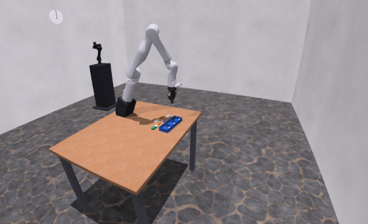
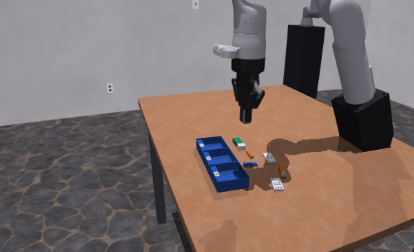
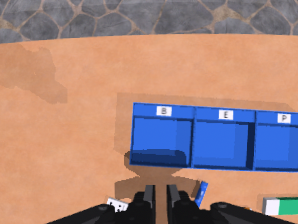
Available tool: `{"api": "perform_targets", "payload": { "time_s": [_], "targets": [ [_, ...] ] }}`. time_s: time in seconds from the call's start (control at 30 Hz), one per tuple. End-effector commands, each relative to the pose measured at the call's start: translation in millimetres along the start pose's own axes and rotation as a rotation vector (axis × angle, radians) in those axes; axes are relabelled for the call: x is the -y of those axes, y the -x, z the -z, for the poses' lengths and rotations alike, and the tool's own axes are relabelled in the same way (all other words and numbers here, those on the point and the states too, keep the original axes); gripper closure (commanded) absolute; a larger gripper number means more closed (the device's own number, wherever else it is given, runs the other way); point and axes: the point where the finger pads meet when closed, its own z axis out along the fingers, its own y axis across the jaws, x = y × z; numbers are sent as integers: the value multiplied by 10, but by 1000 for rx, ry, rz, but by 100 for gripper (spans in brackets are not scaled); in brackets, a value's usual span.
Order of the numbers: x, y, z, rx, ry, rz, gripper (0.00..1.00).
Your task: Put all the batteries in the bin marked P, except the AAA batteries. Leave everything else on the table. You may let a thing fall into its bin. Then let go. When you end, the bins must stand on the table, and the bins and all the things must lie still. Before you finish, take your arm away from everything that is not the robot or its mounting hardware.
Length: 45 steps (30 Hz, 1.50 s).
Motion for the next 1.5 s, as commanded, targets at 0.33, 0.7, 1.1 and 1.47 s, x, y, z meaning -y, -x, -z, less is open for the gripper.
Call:
{"api": "perform_targets", "payload": {
  "time_s": [0.33, 0.7, 1.1, 1.47],
  "targets": [
    [-113, -101, 344, -9, -5, -60, 91],
    [-87, 141, 116, -9, -4, 140, 71],
    [-7, 866, -568, 4, -11, 662, 71],
    [88, 1162, -914, 51, -2, 940, 71]
  ]
}}
